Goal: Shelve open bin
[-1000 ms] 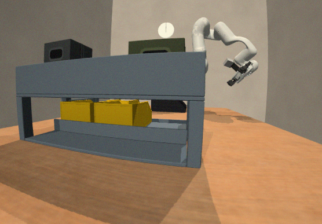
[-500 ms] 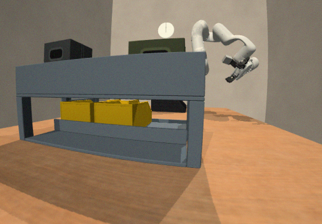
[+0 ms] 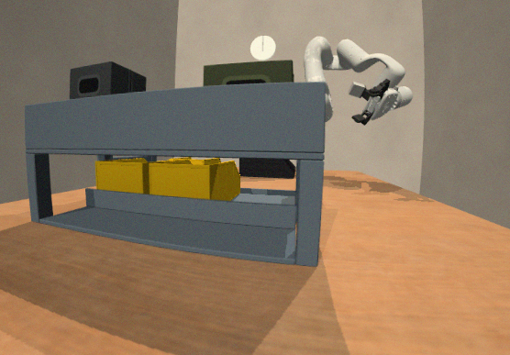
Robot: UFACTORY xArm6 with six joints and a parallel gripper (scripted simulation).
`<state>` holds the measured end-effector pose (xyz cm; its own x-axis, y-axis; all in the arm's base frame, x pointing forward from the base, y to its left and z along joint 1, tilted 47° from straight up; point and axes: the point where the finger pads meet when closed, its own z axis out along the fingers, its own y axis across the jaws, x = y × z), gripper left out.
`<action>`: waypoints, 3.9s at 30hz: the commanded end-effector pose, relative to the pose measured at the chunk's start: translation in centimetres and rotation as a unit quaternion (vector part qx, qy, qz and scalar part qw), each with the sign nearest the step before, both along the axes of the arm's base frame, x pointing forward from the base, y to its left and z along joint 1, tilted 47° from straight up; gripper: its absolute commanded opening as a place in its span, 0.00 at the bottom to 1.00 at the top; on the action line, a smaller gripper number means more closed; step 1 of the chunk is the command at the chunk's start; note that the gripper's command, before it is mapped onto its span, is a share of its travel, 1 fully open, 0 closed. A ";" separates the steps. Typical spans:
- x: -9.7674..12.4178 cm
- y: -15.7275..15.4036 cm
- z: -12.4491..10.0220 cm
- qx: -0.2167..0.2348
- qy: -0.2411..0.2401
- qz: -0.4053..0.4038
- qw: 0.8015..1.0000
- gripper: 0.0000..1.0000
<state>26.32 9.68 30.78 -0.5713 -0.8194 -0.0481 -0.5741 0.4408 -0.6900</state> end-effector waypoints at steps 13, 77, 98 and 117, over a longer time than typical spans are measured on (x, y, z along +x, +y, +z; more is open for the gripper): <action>1.5 -4.9 0.1 0.001 -0.001 -0.096 0.995 1.00; 1.5 -21.7 -4.4 -0.049 -0.027 -0.283 0.957 1.00; 3.4 -22.5 -8.8 -0.097 -0.051 -0.169 0.979 1.00; 4.6 -22.9 -13.9 -0.156 -0.055 -0.048 0.985 1.00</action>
